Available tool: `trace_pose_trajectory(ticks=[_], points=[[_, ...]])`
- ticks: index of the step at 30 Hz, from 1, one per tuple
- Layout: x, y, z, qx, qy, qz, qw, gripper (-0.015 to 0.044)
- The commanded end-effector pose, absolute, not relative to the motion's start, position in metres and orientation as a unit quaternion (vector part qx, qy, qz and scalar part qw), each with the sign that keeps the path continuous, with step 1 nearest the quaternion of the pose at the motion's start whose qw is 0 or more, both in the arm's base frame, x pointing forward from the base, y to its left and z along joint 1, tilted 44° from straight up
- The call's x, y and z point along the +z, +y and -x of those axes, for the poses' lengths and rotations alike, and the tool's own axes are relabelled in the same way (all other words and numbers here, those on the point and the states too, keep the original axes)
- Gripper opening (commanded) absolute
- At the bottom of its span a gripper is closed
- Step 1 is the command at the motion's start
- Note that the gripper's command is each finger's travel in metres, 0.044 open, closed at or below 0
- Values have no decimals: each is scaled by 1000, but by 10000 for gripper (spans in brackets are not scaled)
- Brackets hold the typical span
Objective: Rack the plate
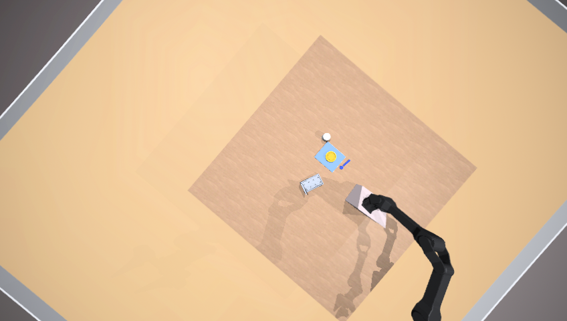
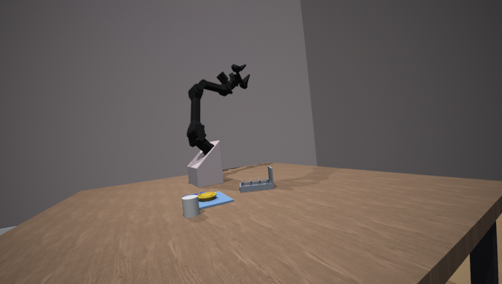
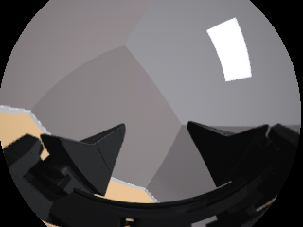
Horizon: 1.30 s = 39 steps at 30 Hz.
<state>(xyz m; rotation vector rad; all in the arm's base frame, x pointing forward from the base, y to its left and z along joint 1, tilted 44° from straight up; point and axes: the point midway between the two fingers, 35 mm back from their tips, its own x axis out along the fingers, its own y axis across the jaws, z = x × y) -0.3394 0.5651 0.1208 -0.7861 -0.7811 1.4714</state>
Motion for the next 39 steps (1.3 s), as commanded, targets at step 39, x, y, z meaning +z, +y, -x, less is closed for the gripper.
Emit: trace_pose_trajectory(ticks=[39], points=[[97, 501, -189, 358, 136, 482, 788, 400]])
